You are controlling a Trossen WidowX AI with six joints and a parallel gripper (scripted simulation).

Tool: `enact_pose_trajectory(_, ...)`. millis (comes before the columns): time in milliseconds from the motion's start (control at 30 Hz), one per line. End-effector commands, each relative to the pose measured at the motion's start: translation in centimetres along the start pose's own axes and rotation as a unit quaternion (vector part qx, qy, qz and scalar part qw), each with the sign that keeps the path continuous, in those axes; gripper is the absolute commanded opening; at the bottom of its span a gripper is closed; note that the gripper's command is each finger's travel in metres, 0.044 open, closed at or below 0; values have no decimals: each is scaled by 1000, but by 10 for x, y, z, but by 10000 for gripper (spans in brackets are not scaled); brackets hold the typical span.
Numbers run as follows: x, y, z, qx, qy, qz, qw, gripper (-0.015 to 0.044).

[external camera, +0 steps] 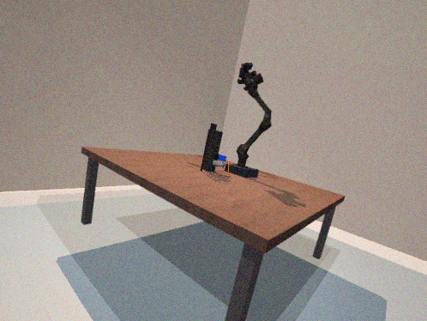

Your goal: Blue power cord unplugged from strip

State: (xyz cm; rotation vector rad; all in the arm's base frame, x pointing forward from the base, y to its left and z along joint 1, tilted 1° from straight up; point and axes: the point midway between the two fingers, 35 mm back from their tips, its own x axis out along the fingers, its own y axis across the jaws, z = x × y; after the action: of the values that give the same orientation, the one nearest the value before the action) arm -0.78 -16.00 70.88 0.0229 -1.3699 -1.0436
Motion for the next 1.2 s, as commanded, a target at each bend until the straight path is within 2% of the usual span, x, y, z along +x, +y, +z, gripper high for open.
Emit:
enact_pose_trajectory(0,1,-13,-35,-34,57,-13,998,160)
enact_pose_trajectory(300,-12,-30,-118,-115,192,-13,975,160)
enact_pose_trajectory(567,-44,-34,-193,-189,316,25,929,160)
enact_pose_trajectory(867,-102,-26,-271,-269,442,110,849,160)
enact_pose_trajectory(1167,-180,-9,-330,-335,537,234,738,160)
